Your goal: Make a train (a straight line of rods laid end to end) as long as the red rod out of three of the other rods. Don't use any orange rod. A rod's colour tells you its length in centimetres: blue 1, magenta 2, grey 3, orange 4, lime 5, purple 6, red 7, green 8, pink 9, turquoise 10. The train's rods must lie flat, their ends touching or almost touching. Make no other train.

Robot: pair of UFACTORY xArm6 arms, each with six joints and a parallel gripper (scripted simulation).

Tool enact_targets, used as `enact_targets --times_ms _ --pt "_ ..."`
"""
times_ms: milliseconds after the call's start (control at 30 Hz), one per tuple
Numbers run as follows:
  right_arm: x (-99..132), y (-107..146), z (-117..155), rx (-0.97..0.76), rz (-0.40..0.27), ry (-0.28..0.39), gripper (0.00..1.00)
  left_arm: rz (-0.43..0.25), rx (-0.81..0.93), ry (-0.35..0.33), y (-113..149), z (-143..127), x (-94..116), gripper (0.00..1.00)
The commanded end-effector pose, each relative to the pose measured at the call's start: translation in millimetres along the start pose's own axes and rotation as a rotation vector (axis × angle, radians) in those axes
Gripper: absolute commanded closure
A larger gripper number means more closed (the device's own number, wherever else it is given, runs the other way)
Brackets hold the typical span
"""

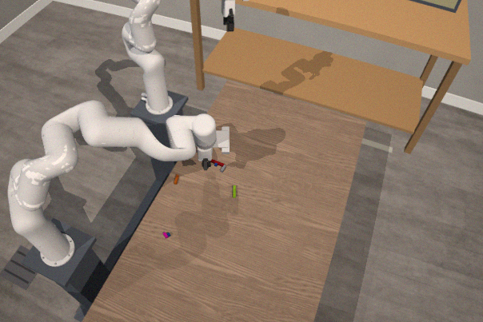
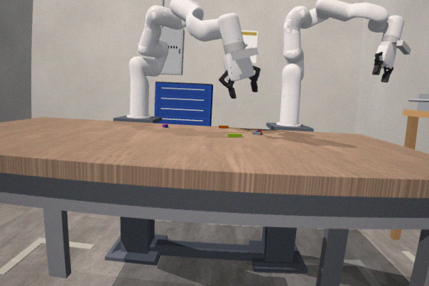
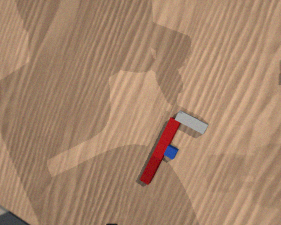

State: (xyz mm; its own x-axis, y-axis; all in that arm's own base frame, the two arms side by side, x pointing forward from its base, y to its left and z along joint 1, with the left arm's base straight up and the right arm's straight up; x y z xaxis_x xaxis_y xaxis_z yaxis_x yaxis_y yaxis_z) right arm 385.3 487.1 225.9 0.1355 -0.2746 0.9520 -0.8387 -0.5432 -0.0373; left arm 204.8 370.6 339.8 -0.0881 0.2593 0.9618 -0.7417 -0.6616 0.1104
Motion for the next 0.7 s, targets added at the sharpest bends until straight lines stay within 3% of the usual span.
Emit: enact_targets --times_ms 0,133,433,667 --pt "-6 9 -10 -0.078 -0.013 0.062 0.00 0.059 0.235 -0.056 21 -42 8 0.00" --pt "-9 13 -13 -0.107 -0.017 0.084 0.00 0.077 0.324 -0.072 32 -57 9 0.00" --pt "-23 33 -28 -0.254 -0.011 0.201 0.00 0.166 0.724 -0.139 84 -118 14 0.00" --pt "-31 44 -36 -0.338 0.009 0.269 0.00 0.203 0.882 -0.162 107 -139 15 0.00"
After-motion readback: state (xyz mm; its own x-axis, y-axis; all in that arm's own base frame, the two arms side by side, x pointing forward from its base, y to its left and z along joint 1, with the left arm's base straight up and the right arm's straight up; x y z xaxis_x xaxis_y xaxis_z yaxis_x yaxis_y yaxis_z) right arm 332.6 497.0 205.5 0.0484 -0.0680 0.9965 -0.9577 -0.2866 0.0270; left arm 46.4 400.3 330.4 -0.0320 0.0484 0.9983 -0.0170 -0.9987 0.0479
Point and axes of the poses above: on each arm, the point where the finger pads meet when closed, its own x axis back along the fingers, its own z axis across the jaws, y = z × x, the point moved 8 cm from there along x, back along the fingers, and after that the axes turned 11 degrees about x, right-handed, at the moved point
